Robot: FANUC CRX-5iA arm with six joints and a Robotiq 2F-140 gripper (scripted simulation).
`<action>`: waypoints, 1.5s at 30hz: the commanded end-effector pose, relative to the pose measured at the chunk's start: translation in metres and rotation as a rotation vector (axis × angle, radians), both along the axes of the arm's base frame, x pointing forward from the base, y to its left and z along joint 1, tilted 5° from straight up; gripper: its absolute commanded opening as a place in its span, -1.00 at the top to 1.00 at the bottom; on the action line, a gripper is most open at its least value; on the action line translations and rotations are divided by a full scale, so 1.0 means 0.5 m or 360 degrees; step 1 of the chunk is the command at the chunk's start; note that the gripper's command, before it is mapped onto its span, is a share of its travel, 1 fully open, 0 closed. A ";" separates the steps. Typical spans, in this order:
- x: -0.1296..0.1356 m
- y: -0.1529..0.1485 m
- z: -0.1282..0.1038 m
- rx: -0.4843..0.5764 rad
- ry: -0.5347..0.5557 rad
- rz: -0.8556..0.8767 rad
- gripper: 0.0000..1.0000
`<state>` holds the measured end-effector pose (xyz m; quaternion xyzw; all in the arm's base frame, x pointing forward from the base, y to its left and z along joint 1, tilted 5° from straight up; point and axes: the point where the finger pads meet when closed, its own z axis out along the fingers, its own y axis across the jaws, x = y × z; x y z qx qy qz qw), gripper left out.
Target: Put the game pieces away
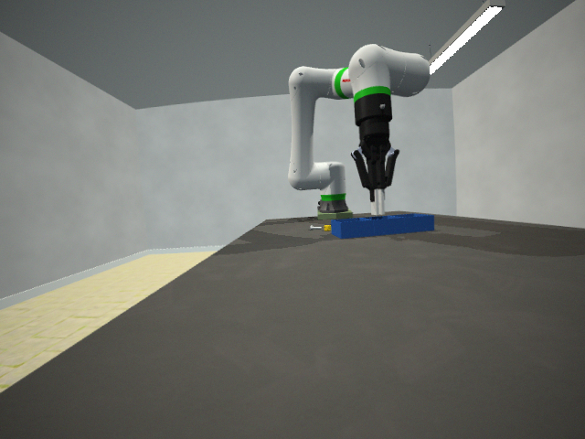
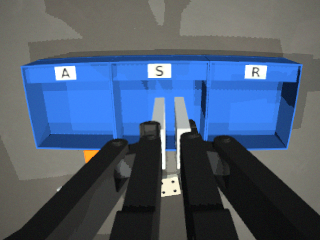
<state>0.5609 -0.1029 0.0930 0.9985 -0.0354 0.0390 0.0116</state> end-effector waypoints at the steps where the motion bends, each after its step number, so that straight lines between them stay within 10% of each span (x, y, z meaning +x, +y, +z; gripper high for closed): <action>1: 0.002 0.000 -0.016 0.0000 -0.0001 0.0000 0.89; 45: 0.005 -0.002 -0.062 0.0000 -0.0001 0.0000 0.89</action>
